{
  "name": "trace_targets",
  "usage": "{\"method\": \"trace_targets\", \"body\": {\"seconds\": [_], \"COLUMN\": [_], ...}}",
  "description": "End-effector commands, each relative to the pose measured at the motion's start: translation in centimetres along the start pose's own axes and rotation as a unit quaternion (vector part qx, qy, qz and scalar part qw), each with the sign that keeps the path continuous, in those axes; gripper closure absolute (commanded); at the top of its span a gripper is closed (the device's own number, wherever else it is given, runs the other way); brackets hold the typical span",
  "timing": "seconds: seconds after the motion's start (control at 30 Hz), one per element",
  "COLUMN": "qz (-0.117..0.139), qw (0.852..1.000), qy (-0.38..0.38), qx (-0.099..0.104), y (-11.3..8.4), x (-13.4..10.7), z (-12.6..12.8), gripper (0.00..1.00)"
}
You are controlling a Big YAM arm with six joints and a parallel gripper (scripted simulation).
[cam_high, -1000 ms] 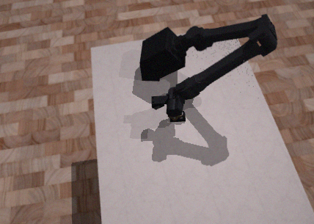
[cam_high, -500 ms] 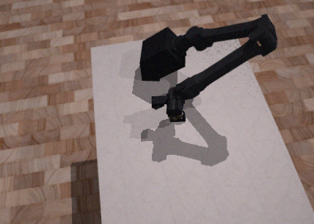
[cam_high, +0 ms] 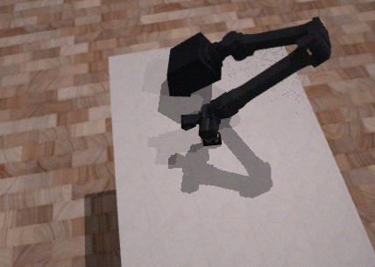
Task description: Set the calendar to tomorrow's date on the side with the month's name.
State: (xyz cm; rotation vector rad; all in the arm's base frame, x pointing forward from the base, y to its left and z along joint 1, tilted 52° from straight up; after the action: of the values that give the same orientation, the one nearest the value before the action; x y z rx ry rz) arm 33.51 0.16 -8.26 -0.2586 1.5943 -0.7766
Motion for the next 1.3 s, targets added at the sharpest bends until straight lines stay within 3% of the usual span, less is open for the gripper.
{"method": "trace_targets", "body": {"seconds": [0.0, 0.73, 0.87, 1.0, 1.27], "qz": [0.001, 0.001, -0.001, -0.002, -0.006], "qw": [1.000, 1.000, 1.000, 1.000, 1.000], "qy": [0.005, 0.007, -0.007, -0.008, -0.012], "qx": [-0.010, -0.011, 0.014, 0.015, 0.017], "y": [0.6, 0.5, -1.9, -3.0, -9.0], "x": [-0.2, -0.3, -0.1, -0.1, -0.1], "z": [-0.4, -0.5, 1.3, 1.3, 1.6], "gripper": [0.73, 0.73, 0.73, 0.73, 0.73]}}
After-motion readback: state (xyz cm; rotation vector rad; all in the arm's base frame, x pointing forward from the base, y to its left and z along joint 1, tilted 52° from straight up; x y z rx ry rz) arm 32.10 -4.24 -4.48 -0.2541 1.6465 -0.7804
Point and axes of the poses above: the point where the finger pads meet when closed, its own y axis out along the fingers, its own z axis across the jaws, x = y × z, the point moved 2 cm from there along -y, back along the fingers, and after that the axes turned 6 degrees about y, right-handed, at the moved point
